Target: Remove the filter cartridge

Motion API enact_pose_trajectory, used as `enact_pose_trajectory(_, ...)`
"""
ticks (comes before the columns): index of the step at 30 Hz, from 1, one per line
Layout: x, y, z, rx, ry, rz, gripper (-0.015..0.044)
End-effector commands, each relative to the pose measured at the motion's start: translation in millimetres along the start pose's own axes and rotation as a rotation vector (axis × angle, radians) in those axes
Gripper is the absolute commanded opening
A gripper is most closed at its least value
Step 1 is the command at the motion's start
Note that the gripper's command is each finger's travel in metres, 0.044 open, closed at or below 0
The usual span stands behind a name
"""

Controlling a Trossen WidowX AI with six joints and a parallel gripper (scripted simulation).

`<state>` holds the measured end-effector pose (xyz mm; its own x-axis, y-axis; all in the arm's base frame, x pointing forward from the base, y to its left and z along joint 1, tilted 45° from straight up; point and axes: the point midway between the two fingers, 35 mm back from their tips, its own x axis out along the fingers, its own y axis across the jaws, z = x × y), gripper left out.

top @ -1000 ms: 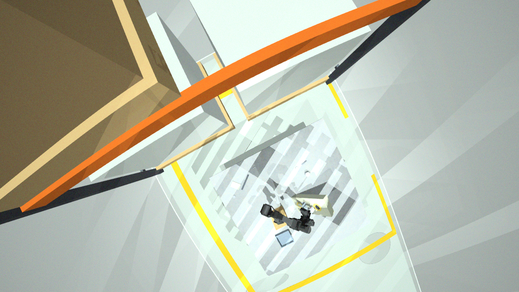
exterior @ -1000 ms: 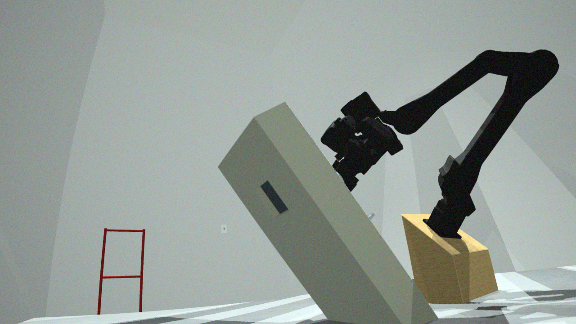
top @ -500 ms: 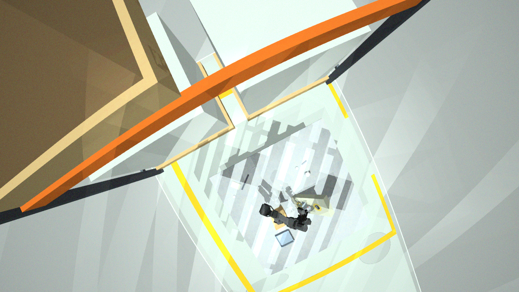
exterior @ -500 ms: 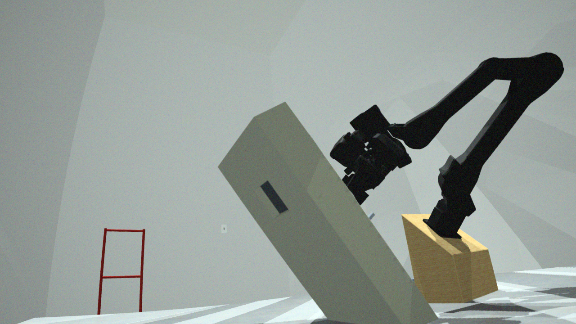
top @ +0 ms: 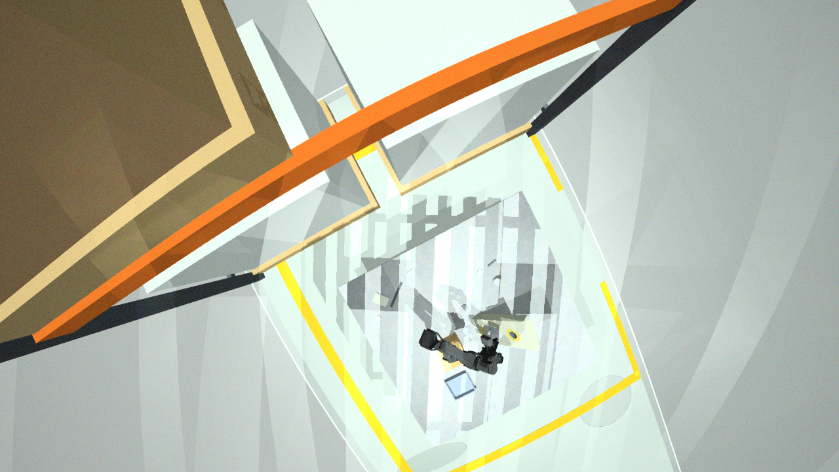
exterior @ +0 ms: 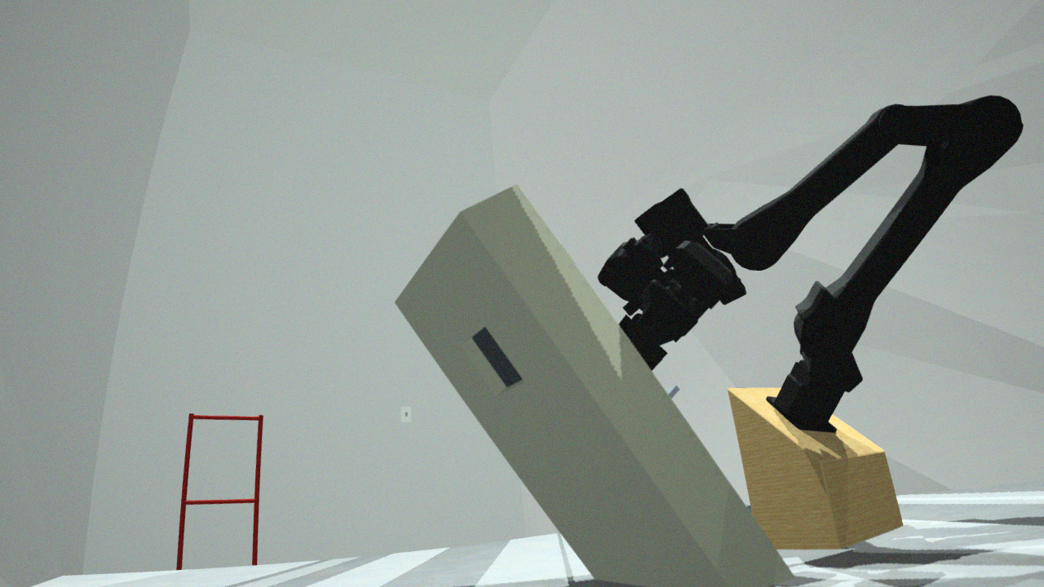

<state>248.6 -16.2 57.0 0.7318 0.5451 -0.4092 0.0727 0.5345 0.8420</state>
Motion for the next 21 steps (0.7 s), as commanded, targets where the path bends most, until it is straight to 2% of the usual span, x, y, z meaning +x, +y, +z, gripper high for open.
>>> enact_pose_trajectory(1, -1, 2, 11, 0.007, -0.001, -0.004, 0.0107)
enact_pose_trajectory(6, -8, 18, 63, 0.006, -0.001, -0.004, 0.0107)
enact_pose_trajectory(10, -9, 21, 69, 0.006, -0.001, -0.004, 0.0107)
enact_pose_trajectory(21, -53, 35, 121, 0.002, -0.007, -0.009, 0.0396)
